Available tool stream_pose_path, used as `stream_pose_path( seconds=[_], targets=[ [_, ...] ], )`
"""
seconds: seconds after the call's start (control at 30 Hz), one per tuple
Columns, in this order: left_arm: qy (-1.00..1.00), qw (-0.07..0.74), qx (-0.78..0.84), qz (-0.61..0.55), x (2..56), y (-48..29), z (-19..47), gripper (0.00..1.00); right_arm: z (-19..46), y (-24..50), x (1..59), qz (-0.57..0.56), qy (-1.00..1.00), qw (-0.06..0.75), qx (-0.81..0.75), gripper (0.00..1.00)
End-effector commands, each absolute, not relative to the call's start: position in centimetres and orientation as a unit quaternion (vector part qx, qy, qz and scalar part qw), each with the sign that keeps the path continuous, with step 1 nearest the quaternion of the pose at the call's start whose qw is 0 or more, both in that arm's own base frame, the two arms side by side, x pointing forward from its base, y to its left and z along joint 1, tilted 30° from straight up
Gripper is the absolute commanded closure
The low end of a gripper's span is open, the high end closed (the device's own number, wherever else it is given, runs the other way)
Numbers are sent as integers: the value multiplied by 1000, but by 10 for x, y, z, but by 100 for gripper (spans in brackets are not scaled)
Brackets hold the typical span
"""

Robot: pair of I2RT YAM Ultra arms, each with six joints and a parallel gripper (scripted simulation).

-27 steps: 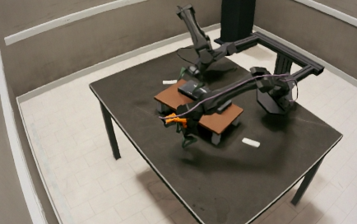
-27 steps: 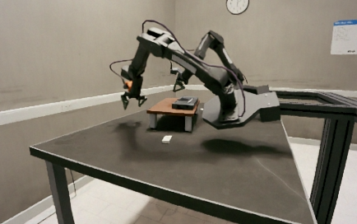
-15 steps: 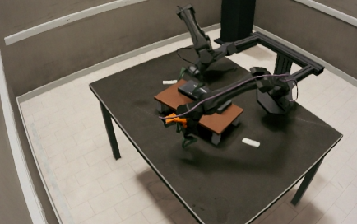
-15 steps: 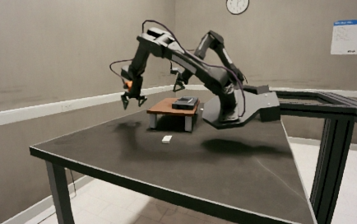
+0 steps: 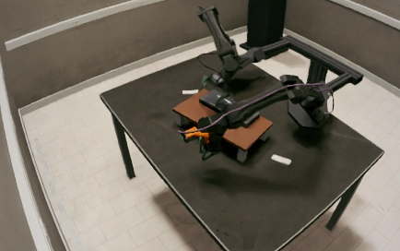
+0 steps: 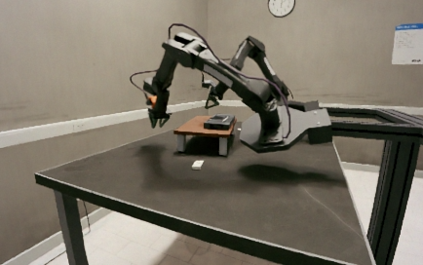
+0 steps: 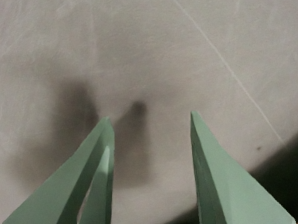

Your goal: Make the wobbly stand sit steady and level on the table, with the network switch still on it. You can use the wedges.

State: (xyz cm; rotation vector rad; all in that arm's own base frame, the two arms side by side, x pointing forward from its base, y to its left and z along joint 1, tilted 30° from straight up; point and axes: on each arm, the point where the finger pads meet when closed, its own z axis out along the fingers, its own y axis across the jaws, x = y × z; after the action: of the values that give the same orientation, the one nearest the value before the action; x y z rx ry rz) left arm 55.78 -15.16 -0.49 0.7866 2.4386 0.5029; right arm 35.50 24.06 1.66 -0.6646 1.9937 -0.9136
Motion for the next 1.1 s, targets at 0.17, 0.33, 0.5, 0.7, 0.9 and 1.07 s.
stream_pose_path(
  seconds=[0.17,0.33,0.5,0.7,0.9,1.07],
  targets=[
    [896,281,296,179,561,-166,10,57,25,248,355,-357,791,425,-259,0],
    [910,273,251,186,556,-140,11,57,41,251,371,-330,803,438,-234,0],
    [927,288,174,165,548,-128,19,57,44,234,377,-302,822,426,-226,0],
    [946,293,10,140,524,-83,29,57,77,214,403,-228,851,437,-182,0],
    [945,293,-68,125,505,-65,31,57,100,199,416,-191,860,447,-158,0],
    [926,292,-213,107,469,-18,37,57,145,167,433,-123,866,471,-118,0]
  ],
)
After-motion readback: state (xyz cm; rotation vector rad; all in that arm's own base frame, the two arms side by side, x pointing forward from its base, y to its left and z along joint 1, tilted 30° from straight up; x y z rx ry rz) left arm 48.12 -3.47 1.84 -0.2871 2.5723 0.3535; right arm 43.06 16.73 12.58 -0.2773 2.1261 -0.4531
